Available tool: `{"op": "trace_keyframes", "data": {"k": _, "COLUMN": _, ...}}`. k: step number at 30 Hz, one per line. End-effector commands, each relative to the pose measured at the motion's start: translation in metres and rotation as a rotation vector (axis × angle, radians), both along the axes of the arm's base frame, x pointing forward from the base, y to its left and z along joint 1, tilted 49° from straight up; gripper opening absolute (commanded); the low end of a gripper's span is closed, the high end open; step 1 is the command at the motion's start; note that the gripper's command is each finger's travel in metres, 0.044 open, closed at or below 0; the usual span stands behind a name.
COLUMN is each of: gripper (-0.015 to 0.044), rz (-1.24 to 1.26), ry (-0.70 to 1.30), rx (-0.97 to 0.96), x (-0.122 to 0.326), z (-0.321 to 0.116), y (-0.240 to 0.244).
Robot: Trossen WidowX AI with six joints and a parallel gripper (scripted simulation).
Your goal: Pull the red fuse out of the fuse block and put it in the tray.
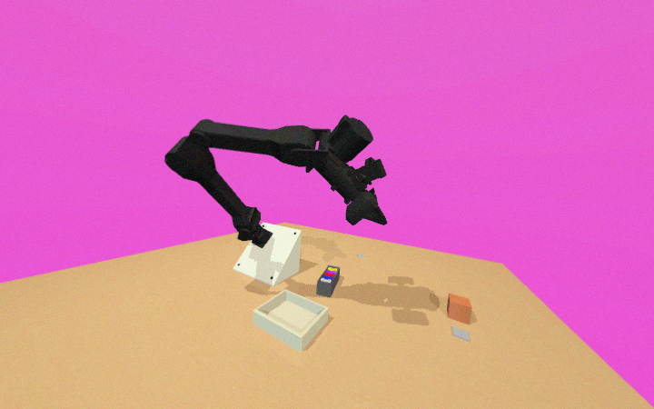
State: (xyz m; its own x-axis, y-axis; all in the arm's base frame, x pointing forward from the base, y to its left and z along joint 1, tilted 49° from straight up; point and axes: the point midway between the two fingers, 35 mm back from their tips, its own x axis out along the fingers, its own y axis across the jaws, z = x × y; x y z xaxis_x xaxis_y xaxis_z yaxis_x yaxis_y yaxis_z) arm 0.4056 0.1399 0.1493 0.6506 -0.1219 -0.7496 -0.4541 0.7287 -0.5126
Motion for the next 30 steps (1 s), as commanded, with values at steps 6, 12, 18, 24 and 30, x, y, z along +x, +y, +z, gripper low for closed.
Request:
{"op": "trace_keyframes", "data": {"k": 6, "gripper": 0.0072, "rz": -0.372, "ry": 0.308, "rx": -0.264, "x": -0.076, "z": -0.117, "y": -0.047}}
{"op": "trace_keyframes", "data": {"k": 12, "gripper": 0.0072, "rz": -0.549, "ry": 0.37, "rx": -0.52, "x": -0.129, "z": -0.151, "y": -0.083}}
{"op": "trace_keyframes", "data": {"k": 18, "gripper": 0.0072, "rz": -0.554, "ry": 0.371, "rx": -0.529, "x": -0.131, "z": -0.151, "y": -0.084}}
{"op": "trace_keyframes", "data": {"k": 24, "gripper": 0.0072, "rz": -0.554, "ry": 0.371, "rx": -0.528, "x": -0.129, "z": -0.154, "y": -0.082}}
{"op": "trace_keyframes", "data": {"k": 30, "gripper": 0.0072, "rz": -0.554, "ry": 0.371, "rx": -0.528, "x": -0.128, "z": -0.157, "y": -0.085}}
